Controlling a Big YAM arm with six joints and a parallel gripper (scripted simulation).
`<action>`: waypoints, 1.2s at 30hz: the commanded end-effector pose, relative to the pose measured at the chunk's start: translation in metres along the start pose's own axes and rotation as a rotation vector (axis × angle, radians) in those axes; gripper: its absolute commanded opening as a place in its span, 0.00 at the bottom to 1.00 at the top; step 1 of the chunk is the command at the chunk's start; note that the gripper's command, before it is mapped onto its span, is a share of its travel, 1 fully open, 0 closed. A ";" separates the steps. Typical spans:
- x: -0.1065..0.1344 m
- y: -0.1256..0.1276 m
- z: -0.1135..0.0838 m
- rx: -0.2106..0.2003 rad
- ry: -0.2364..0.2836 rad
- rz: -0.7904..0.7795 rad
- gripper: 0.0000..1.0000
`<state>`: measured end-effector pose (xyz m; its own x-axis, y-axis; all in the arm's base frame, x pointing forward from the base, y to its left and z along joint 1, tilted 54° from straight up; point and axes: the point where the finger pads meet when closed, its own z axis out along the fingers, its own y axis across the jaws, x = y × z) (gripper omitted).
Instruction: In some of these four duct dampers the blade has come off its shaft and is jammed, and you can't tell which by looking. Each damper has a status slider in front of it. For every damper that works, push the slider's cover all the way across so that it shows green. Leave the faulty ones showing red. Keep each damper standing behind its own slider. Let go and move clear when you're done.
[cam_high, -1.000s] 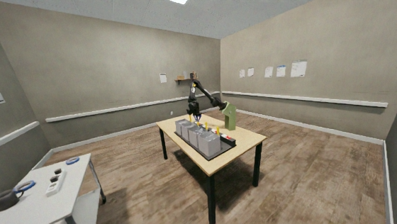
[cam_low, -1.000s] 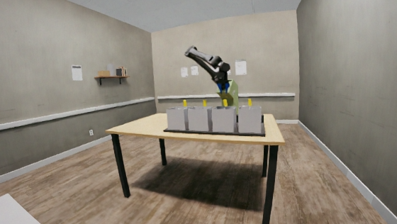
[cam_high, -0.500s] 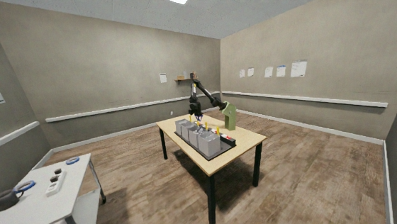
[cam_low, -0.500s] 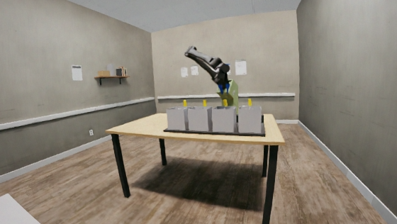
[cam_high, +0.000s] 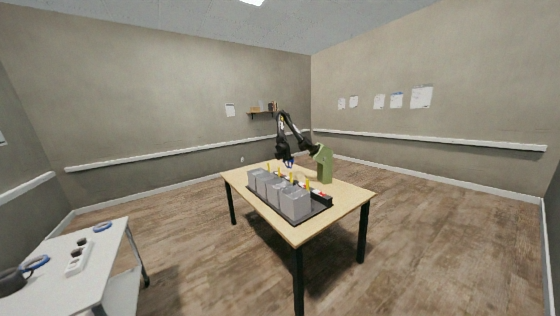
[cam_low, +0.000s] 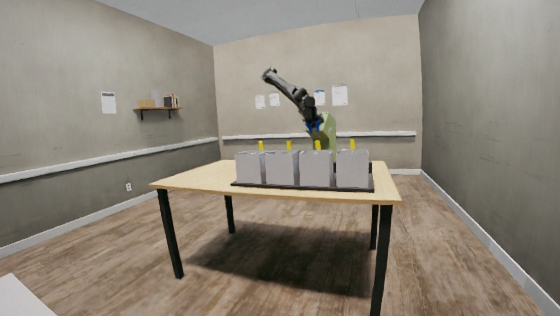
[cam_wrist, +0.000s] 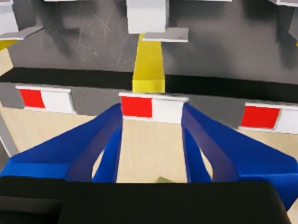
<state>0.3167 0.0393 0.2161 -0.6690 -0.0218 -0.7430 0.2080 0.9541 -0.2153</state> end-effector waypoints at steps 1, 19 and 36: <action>-0.013 0.008 -0.002 -0.017 -0.015 -0.018 0.36; -0.001 0.002 0.007 0.003 0.006 -0.018 0.36; 0.002 0.001 0.028 0.004 0.011 -0.021 0.36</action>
<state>0.3312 0.0368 0.2029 -0.6746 -0.0312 -0.7375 0.1969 0.9553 -0.2204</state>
